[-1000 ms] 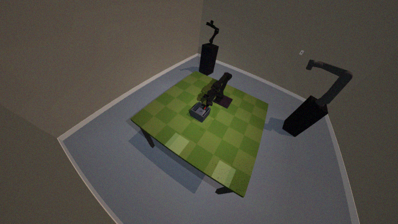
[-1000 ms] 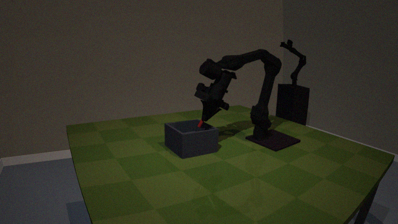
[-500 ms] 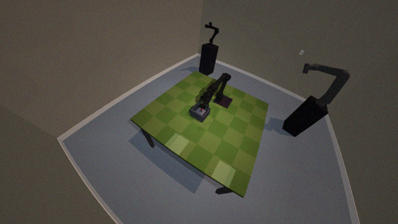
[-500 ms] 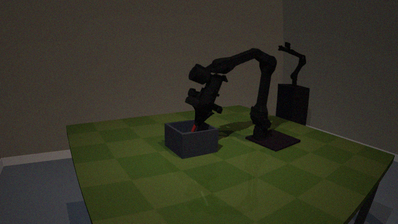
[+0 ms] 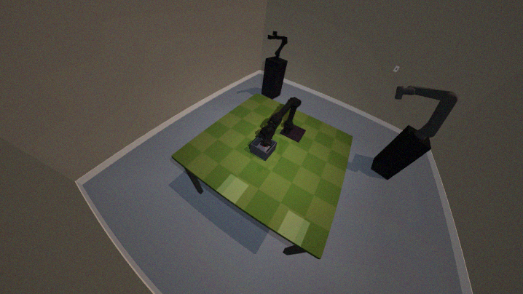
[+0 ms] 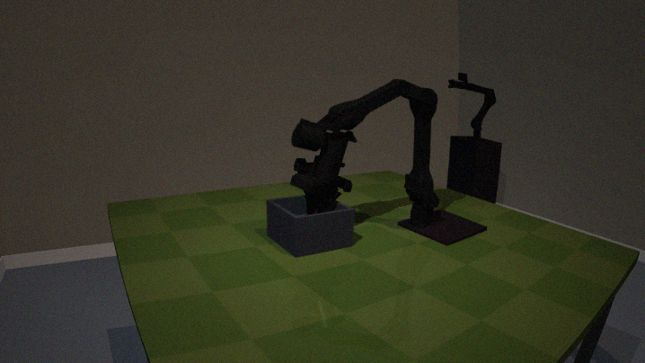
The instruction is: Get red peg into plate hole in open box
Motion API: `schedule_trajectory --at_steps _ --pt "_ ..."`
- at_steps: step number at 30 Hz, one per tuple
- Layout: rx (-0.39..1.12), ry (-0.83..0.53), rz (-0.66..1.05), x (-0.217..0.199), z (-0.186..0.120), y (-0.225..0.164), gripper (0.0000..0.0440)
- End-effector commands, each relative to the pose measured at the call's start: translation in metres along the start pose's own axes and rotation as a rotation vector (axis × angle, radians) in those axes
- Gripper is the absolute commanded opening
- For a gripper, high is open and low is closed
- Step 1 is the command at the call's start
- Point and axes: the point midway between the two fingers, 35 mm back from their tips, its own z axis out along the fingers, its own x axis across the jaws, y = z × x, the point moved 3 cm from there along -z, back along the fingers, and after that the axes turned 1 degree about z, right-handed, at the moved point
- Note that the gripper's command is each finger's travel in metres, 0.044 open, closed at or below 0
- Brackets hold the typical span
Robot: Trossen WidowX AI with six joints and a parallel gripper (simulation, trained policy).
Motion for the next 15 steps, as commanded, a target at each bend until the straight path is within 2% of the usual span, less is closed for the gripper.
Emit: schedule_trajectory --at_steps 1,15 --pt "-0.015 0.0 -0.014 0.007 -0.003 0.007 0.0157" --pt "-0.017 -0.014 -0.079 0.026 -0.012 0.028 0.0155"
